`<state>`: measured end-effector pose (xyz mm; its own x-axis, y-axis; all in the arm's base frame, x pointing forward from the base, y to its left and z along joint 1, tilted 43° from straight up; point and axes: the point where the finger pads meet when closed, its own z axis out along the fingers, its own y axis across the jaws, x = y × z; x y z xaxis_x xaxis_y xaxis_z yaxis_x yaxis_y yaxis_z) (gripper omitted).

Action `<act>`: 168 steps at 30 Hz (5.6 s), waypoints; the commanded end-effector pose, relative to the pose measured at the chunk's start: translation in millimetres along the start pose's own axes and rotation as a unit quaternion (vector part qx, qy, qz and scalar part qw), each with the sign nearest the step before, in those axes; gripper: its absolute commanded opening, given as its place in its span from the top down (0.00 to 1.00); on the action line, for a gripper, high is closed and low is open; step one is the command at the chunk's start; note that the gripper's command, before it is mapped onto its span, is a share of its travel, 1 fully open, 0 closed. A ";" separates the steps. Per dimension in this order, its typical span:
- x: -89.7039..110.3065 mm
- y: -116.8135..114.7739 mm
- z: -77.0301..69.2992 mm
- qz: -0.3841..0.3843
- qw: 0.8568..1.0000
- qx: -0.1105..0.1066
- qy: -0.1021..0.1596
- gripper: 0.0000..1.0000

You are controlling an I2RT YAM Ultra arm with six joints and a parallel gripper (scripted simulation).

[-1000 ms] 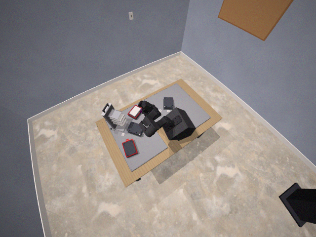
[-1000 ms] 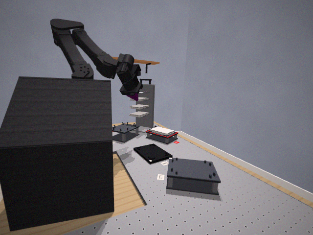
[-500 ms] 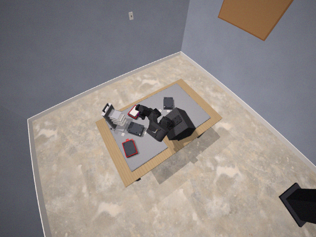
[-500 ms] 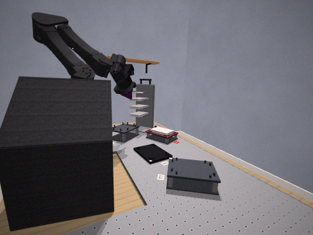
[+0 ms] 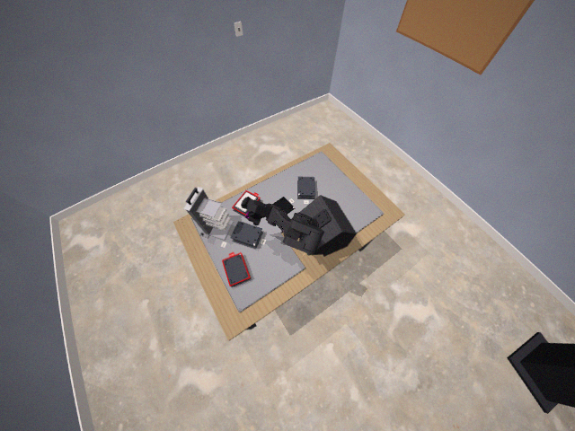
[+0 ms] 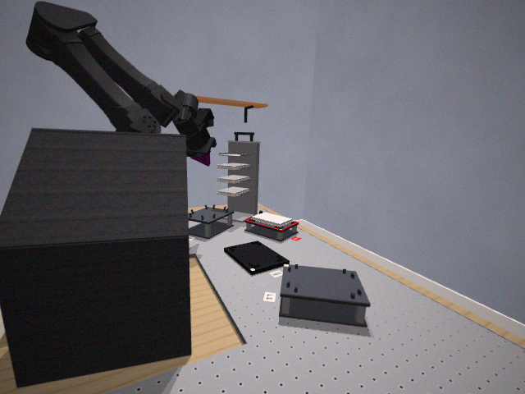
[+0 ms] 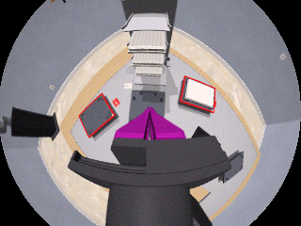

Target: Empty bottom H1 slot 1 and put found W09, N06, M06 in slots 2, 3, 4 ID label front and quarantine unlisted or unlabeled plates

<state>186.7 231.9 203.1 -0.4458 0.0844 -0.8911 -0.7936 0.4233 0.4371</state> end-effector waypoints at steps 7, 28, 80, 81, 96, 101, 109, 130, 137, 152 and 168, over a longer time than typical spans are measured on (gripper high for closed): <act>-16.1 21.2 2.1 0.008 0.999 0.029 -0.012 1.00; -43.2 26.4 -25.1 0.001 0.999 0.033 -0.013 0.00; -70.9 28.6 -55.2 -0.001 0.999 0.036 -0.011 0.00; -70.9 28.6 -55.2 -0.001 0.999 0.036 -0.011 0.00; -71.9 25.7 -42.1 0.007 0.999 0.033 -0.005 0.00; -73.6 25.2 -35.5 0.007 0.999 0.033 -0.006 0.00; -76.7 24.3 -24.0 0.007 0.999 0.032 -0.006 0.00; -84.7 21.8 7.3 0.008 0.999 0.032 -0.007 0.00; -86.8 21.1 15.5 0.008 0.999 0.032 -0.007 0.00; -92.6 19.2 38.3 0.008 0.999 0.032 -0.008 0.00; -95.0 16.5 37.2 0.007 0.999 0.036 -0.012 0.00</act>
<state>224.6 263.4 271.6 -0.4787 0.0784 -0.8745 -0.7477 0.4856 0.4528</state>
